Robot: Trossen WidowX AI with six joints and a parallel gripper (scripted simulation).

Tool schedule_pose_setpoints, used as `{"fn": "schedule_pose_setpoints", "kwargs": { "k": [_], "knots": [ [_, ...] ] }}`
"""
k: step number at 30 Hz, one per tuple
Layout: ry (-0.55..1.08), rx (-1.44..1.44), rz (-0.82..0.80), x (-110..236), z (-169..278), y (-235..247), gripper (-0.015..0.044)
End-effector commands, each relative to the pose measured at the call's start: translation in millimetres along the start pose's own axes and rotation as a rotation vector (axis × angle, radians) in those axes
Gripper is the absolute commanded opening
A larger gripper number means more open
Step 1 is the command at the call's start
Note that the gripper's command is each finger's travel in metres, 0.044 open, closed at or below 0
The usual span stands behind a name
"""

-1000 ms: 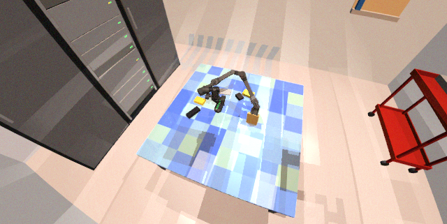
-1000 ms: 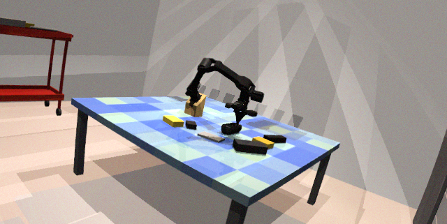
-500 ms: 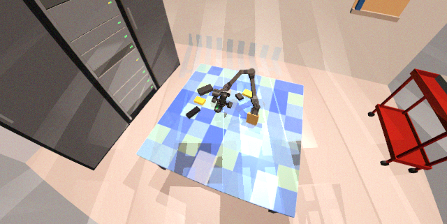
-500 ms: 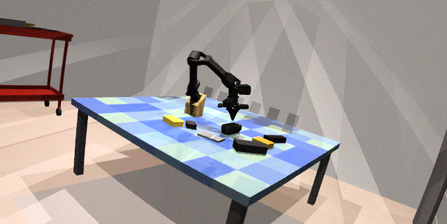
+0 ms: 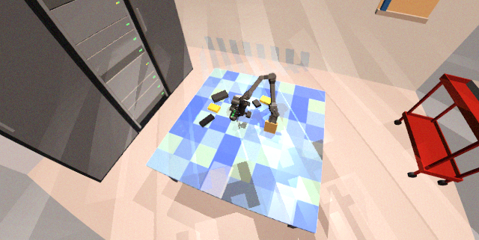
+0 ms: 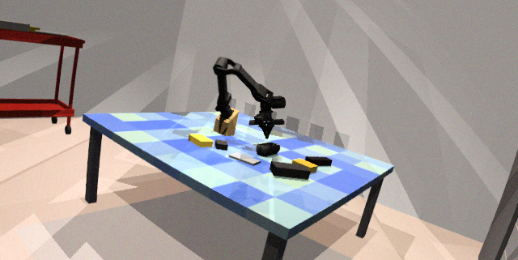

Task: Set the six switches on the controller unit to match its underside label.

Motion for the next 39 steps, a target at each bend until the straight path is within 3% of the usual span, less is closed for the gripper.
{"fn": "schedule_pose_setpoints", "kwargs": {
  "k": [1, 22, 39],
  "knots": [
    [0.002, 0.004, 0.001, 0, 1, -3, 0.0],
    [0.045, 0.061, 0.327, -23, -65, 89, 0.0],
    [0.093, 0.093, 0.554, -39, -119, 109, 0.0]
  ]
}}
Point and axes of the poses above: the point midway between the two fingers, 35 mm back from their tips, its own x axis back along the fingers, its own y axis across the jaws, z = x × y, the point moved 3 cm from there along x, back along the fingers, and after that the axes turned 9 degrees about x, right-handed, at the moved point
